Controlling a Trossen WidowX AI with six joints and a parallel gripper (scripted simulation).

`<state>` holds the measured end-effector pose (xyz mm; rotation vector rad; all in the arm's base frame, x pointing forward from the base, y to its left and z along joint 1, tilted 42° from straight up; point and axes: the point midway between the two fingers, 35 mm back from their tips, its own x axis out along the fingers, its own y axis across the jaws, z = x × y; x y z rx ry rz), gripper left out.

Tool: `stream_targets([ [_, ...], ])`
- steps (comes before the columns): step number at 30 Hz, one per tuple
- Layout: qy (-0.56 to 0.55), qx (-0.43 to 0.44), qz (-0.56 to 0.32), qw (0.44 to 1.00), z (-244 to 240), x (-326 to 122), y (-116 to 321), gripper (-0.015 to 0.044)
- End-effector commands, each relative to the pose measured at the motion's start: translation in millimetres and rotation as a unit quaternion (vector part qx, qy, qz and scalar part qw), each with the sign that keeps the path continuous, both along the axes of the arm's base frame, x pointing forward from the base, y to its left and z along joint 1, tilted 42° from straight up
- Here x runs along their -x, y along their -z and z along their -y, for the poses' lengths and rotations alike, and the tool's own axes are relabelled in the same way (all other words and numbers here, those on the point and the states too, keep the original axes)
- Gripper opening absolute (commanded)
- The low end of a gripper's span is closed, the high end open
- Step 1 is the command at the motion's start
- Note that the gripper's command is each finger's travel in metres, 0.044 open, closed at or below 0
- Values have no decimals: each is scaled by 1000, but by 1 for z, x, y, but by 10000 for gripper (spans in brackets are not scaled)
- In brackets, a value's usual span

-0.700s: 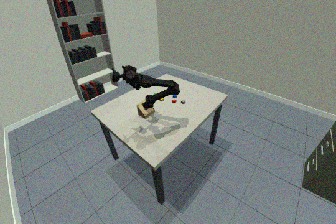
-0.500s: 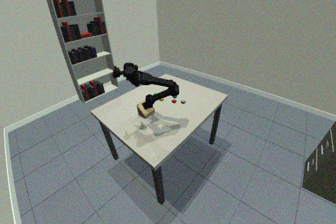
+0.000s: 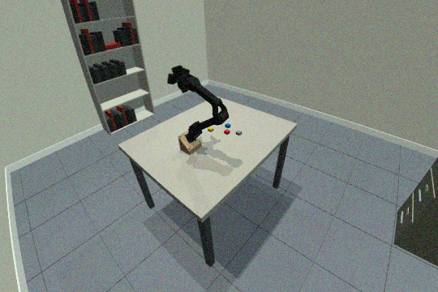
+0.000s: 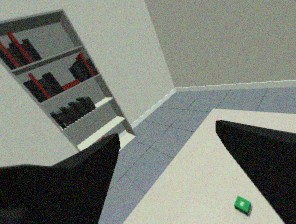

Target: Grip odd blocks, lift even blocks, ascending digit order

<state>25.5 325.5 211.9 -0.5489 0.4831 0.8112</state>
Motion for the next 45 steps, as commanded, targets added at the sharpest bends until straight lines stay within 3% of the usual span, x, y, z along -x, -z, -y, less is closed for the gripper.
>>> stream_targets([
  [1,78,49,3,996,12,-54,12,400],
  [14,358,238,-58,901,135,-211,55,400],
  [20,467,308,-127,819,218,-246,69,400],
  [26,548,353,-205,730,295,-253,78,400],
  [45,550,354,-208,727,298,-253,79,400],
])
